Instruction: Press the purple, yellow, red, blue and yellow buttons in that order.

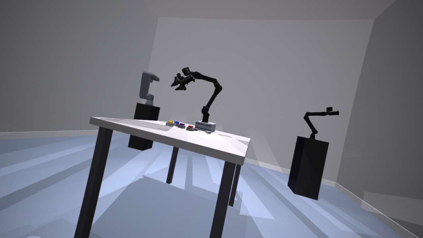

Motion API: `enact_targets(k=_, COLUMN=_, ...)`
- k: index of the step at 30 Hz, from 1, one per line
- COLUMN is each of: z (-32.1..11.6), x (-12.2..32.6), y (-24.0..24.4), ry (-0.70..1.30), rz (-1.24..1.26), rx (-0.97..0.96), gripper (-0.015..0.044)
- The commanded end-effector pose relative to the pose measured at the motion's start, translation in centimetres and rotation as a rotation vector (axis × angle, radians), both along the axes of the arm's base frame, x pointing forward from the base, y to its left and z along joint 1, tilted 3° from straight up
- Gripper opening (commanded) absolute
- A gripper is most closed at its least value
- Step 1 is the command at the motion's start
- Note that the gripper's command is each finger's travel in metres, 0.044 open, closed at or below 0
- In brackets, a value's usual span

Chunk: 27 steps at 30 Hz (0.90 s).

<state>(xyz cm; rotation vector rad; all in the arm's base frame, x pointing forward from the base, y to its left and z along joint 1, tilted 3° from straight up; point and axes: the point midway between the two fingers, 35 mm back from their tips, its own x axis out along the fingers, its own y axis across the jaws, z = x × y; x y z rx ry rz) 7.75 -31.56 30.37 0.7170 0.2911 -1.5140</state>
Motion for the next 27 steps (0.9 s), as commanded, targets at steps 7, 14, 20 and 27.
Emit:
enact_targets(k=7, z=-13.5, x=11.5, y=7.9, ry=0.514, rz=0.884, rx=0.366, gripper=0.0400)
enact_targets(k=14, z=-20.3, x=14.2, y=16.9, ry=0.818, rz=1.522, rx=0.535, gripper=0.0400)
enact_targets(k=20, z=-20.5, x=14.2, y=17.2, ry=0.824, rz=1.537, rx=0.539, gripper=0.0400)
enact_targets(k=27, z=-25.7, x=14.6, y=16.9, ry=0.824, rz=1.537, rx=0.539, gripper=0.0269)
